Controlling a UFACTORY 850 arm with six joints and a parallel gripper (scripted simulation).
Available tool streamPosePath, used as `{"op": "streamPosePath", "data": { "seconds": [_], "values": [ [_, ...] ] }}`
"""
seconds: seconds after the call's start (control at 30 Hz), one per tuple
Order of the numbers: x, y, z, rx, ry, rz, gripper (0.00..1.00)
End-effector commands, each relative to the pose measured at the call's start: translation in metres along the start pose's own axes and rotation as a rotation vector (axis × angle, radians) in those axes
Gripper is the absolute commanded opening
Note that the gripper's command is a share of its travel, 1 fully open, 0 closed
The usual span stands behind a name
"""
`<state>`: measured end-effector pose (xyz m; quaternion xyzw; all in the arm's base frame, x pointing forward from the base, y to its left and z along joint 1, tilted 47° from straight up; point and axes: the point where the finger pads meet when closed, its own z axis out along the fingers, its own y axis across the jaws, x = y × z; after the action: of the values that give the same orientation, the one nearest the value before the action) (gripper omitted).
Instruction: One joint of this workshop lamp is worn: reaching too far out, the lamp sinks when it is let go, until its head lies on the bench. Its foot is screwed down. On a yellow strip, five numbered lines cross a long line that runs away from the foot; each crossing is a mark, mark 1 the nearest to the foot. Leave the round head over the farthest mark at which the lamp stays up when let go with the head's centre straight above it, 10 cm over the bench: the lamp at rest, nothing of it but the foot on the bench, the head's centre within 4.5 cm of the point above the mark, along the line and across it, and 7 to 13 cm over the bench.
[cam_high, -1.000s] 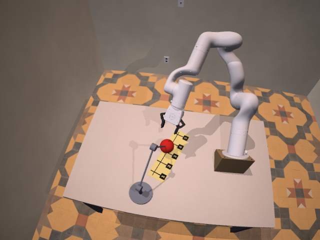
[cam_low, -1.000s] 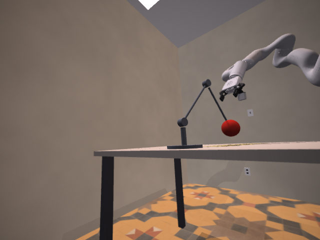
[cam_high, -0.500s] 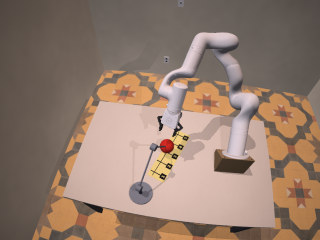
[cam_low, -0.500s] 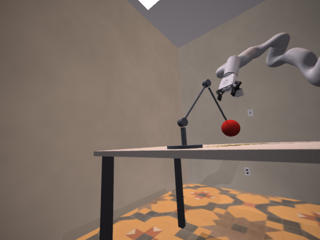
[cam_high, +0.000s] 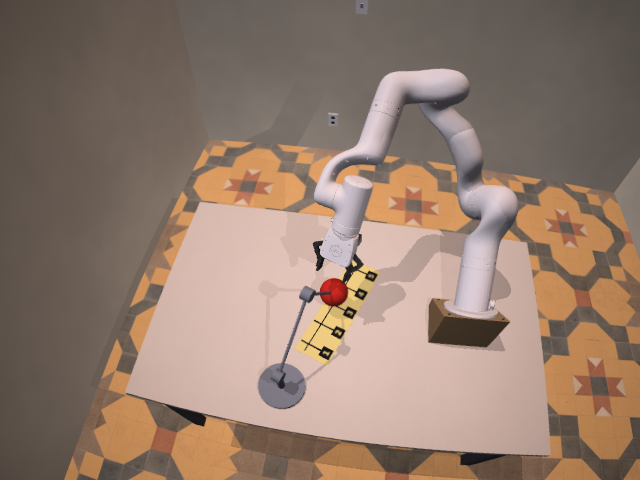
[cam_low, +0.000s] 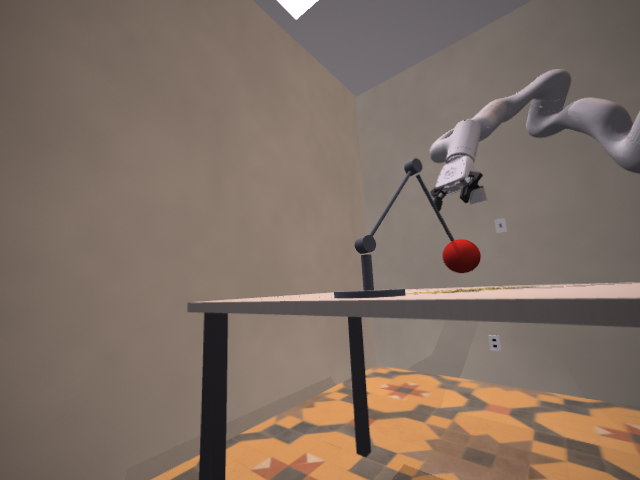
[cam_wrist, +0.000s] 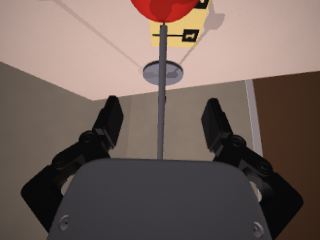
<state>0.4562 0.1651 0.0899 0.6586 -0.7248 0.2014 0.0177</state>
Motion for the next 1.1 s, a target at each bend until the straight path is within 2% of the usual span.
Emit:
{"op": "streamPosePath", "data": {
  "seconds": [0.0, 0.93, 1.07],
  "values": [
    [-0.001, -0.001, 0.010, 0.003, 0.001, 0.000, 1.00],
    [0.000, 0.000, 0.071, -0.007, 0.022, -0.001, 1.00],
    [0.000, 0.000, 0.072, -0.006, 0.022, -0.001, 1.00]
  ]
}}
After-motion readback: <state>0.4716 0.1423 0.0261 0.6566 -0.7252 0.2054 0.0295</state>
